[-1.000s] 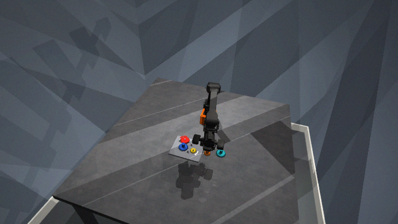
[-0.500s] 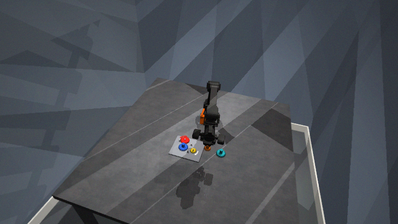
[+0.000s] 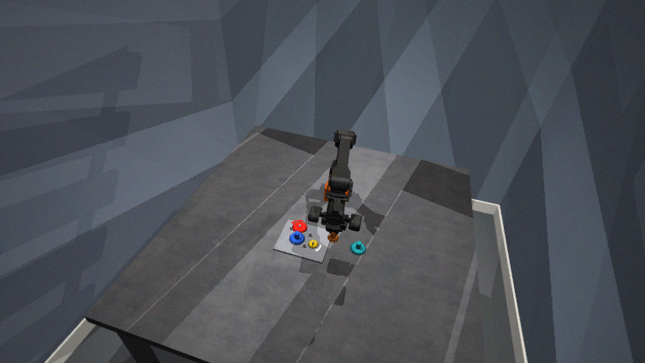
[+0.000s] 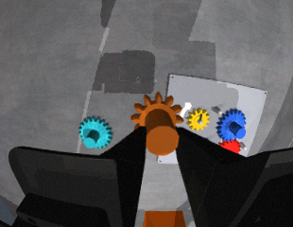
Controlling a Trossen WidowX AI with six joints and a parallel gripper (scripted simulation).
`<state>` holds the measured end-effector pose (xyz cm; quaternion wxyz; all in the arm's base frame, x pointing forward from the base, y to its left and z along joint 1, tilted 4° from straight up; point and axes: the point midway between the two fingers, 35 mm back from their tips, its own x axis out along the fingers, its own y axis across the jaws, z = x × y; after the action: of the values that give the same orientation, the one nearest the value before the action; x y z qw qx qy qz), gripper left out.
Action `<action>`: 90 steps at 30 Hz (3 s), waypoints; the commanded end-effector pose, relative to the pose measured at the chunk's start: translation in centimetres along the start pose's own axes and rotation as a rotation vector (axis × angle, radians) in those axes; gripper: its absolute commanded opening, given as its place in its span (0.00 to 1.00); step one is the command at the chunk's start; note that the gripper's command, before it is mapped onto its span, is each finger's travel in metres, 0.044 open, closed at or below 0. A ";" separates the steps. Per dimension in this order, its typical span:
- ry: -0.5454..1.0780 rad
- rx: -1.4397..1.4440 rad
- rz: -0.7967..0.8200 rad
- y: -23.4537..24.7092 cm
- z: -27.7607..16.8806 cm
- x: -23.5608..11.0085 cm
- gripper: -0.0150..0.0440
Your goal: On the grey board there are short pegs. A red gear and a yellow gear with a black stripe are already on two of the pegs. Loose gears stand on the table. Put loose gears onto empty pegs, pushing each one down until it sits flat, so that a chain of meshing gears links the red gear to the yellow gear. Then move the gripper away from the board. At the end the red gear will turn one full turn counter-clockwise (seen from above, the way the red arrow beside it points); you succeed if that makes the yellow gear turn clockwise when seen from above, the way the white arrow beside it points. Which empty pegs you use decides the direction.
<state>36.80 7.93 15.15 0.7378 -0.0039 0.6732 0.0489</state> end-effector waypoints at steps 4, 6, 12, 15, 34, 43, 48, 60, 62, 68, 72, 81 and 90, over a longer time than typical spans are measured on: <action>0.005 -0.004 -0.003 -1.9 -0.1 1.3 0.25; 0.005 -0.004 -0.003 -2.4 -0.2 1.6 0.25; 0.005 -0.004 -0.005 -3.9 -0.3 2.6 0.25; 0.005 -0.004 -0.006 -4.7 -0.4 3.0 0.25; 0.007 -0.004 -0.010 -9.3 -1.8 6.0 0.25; 0.007 -0.005 -0.012 -11.3 -2.7 7.3 0.25; 0.008 -0.005 -0.013 -12.1 -3.1 7.9 0.25; 0.007 0.076 -0.013 -12.1 -3.2 7.4 0.25; 0.007 0.129 -0.013 -12.1 -3.2 7.4 0.25; 0.006 0.294 -0.014 -12.1 -3.2 7.4 0.25; 0.005 0.397 -0.014 -12.1 -3.2 7.4 0.25; 0.005 0.414 -0.014 -12.1 -3.2 7.4 0.25; 0.005 0.395 -0.014 -12.0 -3.2 7.9 0.25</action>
<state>35.30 -3.85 6.56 0.7219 0.1425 0.6700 -0.0981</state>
